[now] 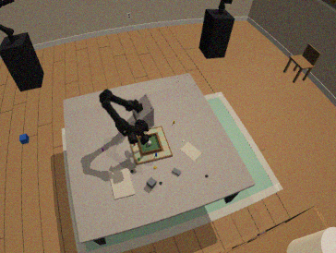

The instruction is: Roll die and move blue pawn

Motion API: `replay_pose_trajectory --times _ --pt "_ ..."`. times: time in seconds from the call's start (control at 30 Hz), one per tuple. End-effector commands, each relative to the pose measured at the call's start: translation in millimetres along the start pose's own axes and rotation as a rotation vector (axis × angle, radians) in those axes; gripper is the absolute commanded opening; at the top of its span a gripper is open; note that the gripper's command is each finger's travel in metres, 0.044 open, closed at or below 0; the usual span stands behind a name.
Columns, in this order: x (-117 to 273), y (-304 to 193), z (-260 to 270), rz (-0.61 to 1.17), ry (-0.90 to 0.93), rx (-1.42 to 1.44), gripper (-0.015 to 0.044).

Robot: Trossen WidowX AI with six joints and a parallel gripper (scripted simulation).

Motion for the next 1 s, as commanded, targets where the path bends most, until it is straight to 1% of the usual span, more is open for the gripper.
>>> replay_pose_trajectory --times 0.0,0.1,0.17,0.2,0.3,0.4,0.47,0.63,0.67,0.7,0.77,0.97 --pt "18 16 -2 -0.004 -0.028 0.007 0.0368" --pt "18 16 -2 -0.004 -0.028 0.007 0.044" --pt "12 16 -1 0.054 -0.008 -0.004 0.044" --pt "4 16 -1 0.127 0.012 -0.016 0.044" --pt "-20 18 0 0.422 0.038 -0.039 0.044" --pt "-37 23 -2 0.714 -0.028 -0.025 0.044" --pt "-42 27 -3 0.828 -0.081 -0.008 0.044" --pt "-43 28 -3 0.842 -0.089 -0.005 0.044" --pt "-40 28 -1 0.769 -0.053 -0.002 0.044" --pt "-40 28 -1 0.769 -0.053 -0.002 0.044" --pt "-41 29 -9 0.771 -0.077 -0.052 0.0387" --pt "-55 30 -80 0.774 -0.294 -0.498 0.023"
Point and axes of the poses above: the point midway between the two fingers, 35 mm back from their tips, its own x axis back along the fingers, its own z axis across the jaws, y = z × x, the point moved 4 cm from there along x, back along the fingers, and after that the axes turned 4 degrees about -x, right-handed, at the moved point
